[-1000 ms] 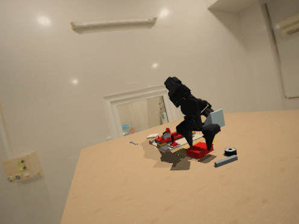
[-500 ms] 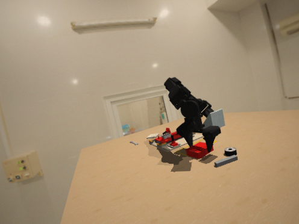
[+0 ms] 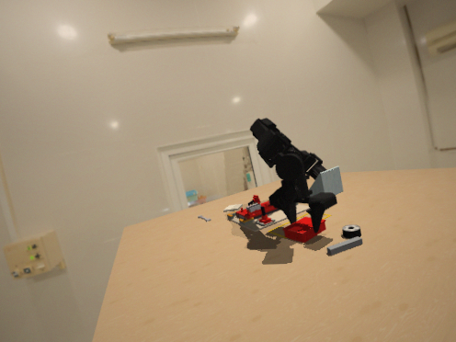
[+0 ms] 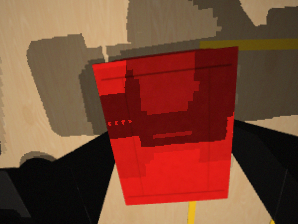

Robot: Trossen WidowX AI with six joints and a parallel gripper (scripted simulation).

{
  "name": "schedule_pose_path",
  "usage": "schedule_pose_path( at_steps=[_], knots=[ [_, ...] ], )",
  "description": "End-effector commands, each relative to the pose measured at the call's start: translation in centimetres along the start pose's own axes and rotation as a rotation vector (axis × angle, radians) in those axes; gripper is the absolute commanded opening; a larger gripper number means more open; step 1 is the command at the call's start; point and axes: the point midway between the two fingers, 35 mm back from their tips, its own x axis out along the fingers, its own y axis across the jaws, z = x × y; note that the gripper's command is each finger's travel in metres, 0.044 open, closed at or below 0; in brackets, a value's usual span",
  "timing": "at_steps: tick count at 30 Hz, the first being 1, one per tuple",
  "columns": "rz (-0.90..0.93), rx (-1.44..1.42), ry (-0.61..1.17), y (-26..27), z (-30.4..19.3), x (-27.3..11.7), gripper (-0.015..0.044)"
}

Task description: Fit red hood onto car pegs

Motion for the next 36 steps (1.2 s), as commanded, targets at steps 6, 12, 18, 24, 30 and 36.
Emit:
schedule_pose_path(
  at_steps=[6, 12, 18, 24, 30, 36],
  knots=[
    [0.0, 0.0, 0.0, 0.0, 0.0, -0.6, 0.0137],
    [0.001, 0.0, 0.0, 0.0, 0.0, -2.2, 0.0],
    [0.002, 0.0, 0.0, 0.1, 0.0, -4.3, 0.0],
    [0.002, -0.001, 0.001, 0.1, 0.0, -6.7, 0.0],
    [0.003, -0.001, 0.001, 0.1, -0.1, -8.7, 0.0],
    [0.003, -0.001, 0.001, 0.1, -0.1, -9.8, 0.0]
  ],
)
